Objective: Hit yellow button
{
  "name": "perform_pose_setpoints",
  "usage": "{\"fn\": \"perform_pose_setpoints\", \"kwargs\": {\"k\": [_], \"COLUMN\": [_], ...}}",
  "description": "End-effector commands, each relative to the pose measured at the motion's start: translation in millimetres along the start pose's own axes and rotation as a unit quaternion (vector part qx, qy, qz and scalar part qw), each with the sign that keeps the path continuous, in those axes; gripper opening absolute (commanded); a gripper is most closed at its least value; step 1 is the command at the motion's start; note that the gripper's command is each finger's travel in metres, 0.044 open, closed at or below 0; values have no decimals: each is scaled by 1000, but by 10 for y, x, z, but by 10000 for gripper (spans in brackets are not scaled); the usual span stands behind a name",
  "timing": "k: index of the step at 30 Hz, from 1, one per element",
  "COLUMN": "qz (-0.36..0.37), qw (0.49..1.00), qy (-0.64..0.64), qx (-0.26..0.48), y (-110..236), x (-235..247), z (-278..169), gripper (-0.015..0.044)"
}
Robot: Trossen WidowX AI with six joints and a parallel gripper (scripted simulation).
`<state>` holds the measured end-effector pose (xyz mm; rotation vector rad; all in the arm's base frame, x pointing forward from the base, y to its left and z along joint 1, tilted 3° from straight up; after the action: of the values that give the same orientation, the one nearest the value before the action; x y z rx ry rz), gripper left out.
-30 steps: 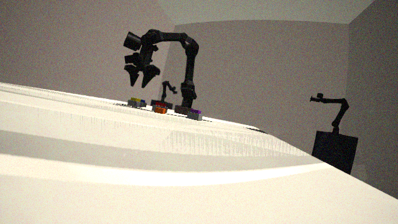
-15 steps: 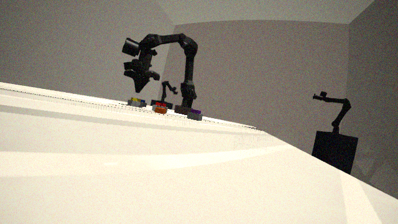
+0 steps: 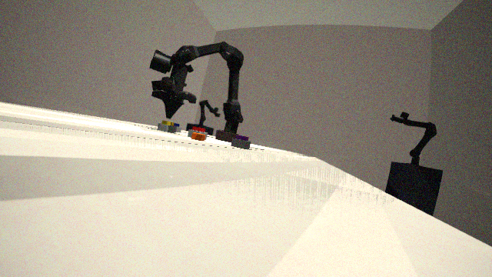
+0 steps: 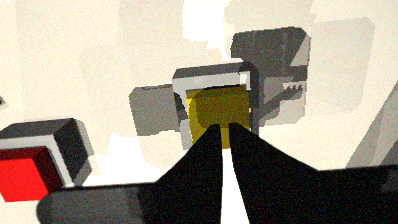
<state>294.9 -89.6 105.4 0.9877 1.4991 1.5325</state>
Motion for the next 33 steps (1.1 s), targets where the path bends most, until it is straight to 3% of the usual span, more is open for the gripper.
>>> {"fn": "perform_pose_setpoints", "kwargs": {"k": [1,29,33], "qz": [6,6,5], "qw": [1000,1000,1000], "qy": [1,1,1], "qx": [2,2,2], "y": [-93,-197,118], "x": [8,13,7], "z": [-2,-6,-3], "gripper": [20,20,20]}}
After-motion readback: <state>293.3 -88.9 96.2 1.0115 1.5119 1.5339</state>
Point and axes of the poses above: the point midway between the two fingers, 35 mm back from their tips, its own y axis back along the fingers, its own x axis across the jaws, z = x × y, the point moved 7 cm from there along y, back along the fingers, and after that the axes turned 15 degrees about y, right-handed, at the moved point
